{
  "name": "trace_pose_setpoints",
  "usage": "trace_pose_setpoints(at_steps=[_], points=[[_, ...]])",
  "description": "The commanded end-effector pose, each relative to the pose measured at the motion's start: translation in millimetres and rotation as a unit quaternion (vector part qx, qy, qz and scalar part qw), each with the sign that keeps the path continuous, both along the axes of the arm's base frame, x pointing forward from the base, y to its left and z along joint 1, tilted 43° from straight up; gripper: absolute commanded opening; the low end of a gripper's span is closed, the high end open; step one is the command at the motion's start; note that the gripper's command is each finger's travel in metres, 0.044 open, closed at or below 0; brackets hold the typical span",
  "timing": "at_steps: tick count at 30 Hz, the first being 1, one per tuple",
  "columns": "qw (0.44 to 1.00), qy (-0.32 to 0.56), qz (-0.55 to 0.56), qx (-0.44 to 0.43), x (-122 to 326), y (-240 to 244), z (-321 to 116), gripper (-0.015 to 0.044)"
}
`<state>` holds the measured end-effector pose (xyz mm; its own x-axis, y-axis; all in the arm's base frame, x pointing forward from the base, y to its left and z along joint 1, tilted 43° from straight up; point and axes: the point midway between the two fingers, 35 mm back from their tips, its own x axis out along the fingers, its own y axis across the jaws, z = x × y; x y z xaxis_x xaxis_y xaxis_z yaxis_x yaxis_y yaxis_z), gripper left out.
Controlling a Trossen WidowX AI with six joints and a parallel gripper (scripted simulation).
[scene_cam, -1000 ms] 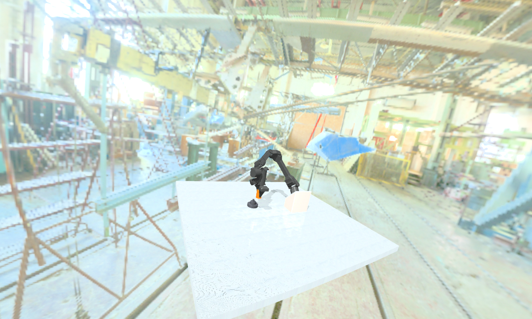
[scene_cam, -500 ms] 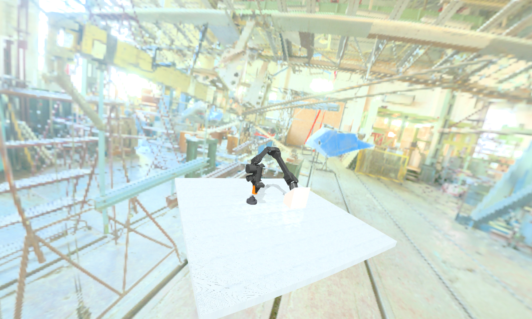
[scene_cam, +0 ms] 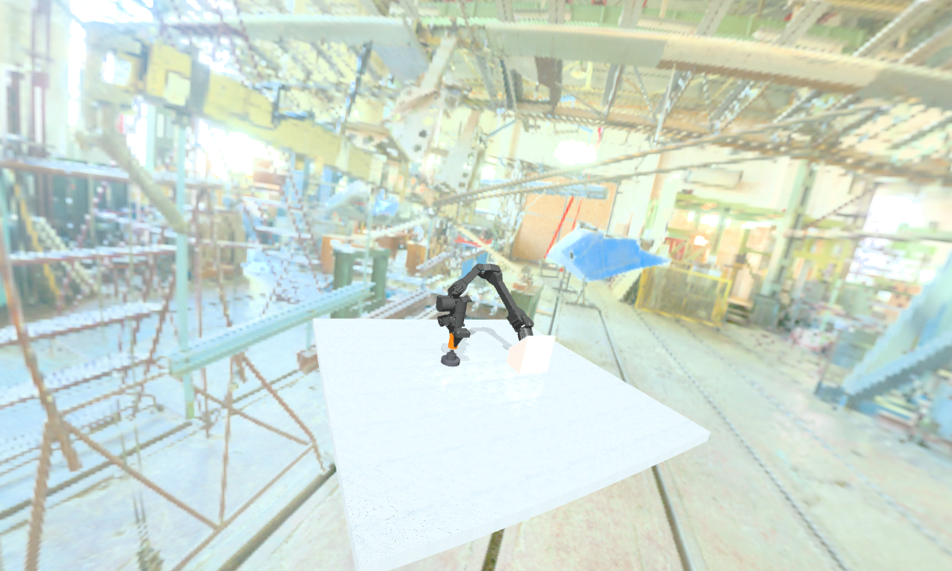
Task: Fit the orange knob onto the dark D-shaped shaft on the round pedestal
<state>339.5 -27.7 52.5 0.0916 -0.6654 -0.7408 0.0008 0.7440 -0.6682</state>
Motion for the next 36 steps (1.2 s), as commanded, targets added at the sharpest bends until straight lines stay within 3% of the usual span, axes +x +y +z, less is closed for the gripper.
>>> trace_pose_setpoints(at_steps=[1, 36], points=[[1.000, 0.002, 0.000, -0.003, 0.1, -9.2, -8.7, 0.0000], [1.000, 0.003, 0.002, -0.003, 0.5, -8.1, -5.4, 0.0000]])
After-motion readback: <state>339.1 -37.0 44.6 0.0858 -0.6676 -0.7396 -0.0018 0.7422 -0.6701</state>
